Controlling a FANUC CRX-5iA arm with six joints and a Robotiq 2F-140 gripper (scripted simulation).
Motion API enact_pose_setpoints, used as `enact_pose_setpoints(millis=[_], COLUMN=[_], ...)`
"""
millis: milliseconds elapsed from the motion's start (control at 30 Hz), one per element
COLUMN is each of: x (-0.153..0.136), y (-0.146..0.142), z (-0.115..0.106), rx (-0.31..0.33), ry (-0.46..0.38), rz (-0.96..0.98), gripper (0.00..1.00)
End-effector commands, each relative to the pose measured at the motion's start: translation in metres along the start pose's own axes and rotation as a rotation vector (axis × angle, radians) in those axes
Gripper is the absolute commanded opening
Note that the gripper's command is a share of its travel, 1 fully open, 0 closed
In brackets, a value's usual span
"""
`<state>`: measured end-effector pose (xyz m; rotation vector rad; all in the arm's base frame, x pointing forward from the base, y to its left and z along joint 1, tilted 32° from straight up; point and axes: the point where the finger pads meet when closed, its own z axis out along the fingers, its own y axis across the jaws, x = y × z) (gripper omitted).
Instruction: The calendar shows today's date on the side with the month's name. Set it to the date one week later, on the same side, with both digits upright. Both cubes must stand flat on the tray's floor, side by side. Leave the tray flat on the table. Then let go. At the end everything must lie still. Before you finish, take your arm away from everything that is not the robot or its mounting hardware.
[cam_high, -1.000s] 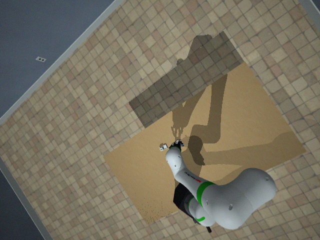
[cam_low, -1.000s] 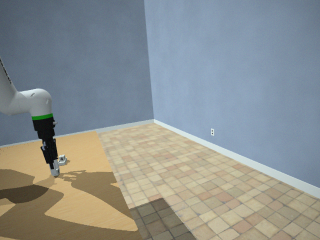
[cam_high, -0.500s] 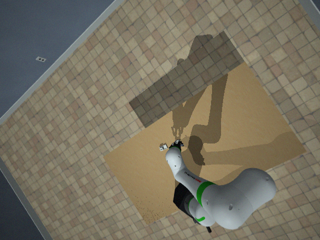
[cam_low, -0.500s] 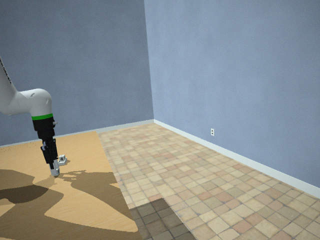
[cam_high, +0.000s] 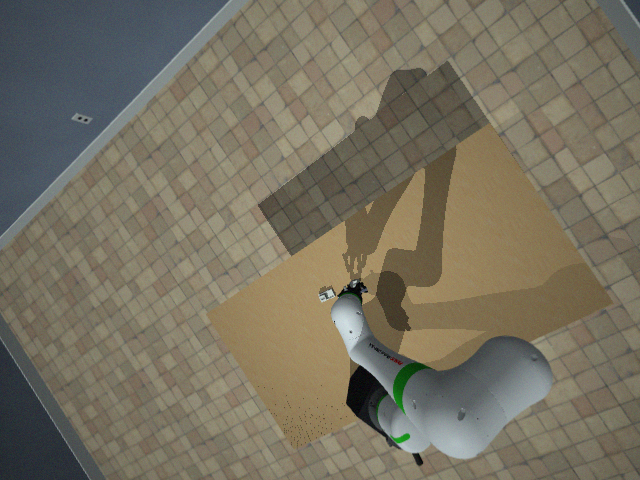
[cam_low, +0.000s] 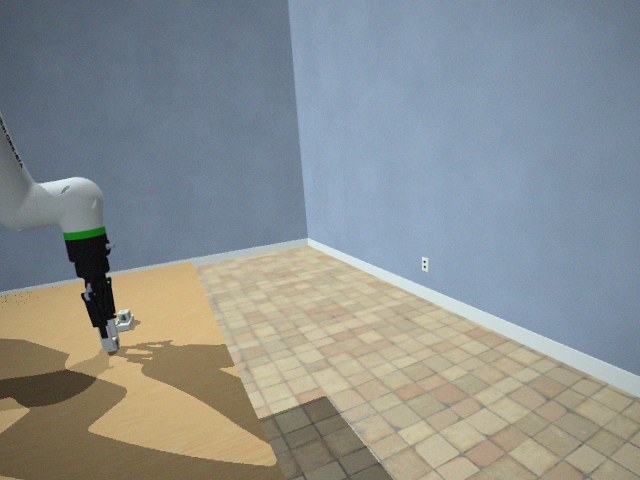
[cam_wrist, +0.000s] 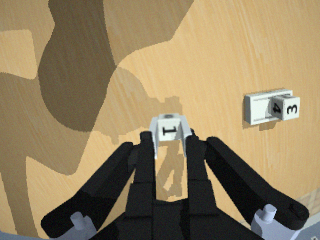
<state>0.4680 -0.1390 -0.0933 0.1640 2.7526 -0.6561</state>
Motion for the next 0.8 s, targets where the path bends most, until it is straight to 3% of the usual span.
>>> enact_pose_setpoints(millis=[0, 767], x=[-0.0001, -0.0001], y=[0.0001, 0.0001], z=[-0.0001, 0.0036], rx=[0.000, 0.000], ry=[0.000, 0.000], rz=[0.000, 0.000], gripper=[0.16, 0.16])
